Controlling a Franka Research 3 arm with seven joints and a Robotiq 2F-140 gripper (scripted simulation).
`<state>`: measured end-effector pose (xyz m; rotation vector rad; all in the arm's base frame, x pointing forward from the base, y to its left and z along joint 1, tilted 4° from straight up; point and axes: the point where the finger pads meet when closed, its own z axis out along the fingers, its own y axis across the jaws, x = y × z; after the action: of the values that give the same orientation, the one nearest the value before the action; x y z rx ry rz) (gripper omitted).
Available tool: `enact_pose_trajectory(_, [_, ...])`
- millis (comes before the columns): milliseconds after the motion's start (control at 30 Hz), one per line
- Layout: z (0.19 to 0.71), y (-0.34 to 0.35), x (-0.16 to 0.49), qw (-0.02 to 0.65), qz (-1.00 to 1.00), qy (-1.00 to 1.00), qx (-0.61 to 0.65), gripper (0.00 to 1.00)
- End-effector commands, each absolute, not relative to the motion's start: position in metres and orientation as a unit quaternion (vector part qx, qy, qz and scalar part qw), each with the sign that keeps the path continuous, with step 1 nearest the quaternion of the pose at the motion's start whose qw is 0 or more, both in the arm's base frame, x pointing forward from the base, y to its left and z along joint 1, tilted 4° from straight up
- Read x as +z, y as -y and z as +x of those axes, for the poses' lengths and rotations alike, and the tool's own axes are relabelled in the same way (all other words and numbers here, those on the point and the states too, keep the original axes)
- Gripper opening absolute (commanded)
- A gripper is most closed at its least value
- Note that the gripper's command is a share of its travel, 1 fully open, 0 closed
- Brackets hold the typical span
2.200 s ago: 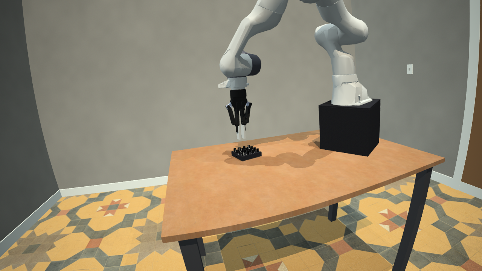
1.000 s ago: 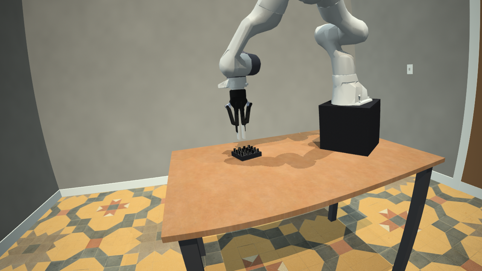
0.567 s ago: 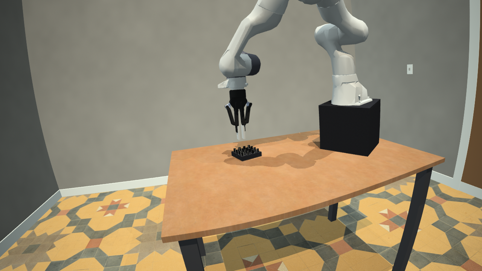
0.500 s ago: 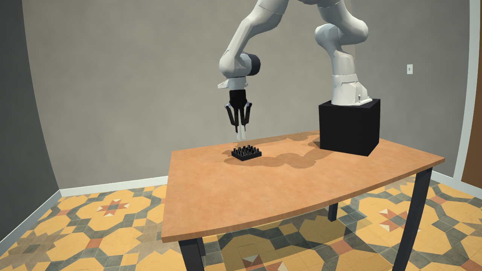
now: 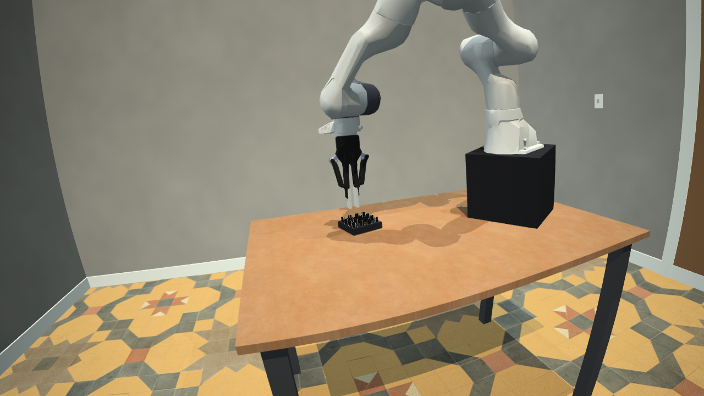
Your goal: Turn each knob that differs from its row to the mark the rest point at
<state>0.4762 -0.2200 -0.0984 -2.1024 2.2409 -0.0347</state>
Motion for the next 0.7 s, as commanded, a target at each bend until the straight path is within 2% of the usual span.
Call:
enact_pose_trajectory(0, [0.477,0.221,-0.102,0.035,-0.684,-0.728,-0.014,0.12])
enact_pose_trajectory(667, [0.479,0.220,-0.123,0.035,-0.684,-0.728,-0.014,0.12])
